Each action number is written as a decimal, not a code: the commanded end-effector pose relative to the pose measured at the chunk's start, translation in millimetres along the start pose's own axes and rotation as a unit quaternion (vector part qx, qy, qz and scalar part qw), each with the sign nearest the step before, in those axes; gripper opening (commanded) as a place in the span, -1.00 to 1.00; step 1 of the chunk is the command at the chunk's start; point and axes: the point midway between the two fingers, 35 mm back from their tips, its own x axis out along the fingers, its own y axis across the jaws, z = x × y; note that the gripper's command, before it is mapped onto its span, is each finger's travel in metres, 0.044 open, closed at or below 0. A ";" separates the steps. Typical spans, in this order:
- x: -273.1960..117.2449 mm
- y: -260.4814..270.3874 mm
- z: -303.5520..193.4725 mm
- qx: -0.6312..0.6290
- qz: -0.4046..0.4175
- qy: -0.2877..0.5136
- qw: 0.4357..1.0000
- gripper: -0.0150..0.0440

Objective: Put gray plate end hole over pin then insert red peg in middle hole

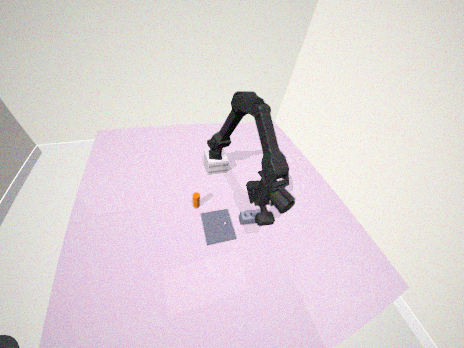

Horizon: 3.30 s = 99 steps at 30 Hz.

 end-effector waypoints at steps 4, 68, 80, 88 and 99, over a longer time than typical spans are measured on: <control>13.2 0.6 0.0 -0.001 0.005 -0.001 1.000 1.00; 52.3 -3.3 -0.1 0.000 -0.012 0.001 1.000 -0.49; 21.4 -10.1 -0.3 0.001 -0.019 0.002 1.000 -0.49; -2.6 -11.0 -1.7 0.000 -0.014 0.002 1.000 -0.49; -36.1 -9.0 -4.6 0.000 -0.005 0.001 1.000 -0.49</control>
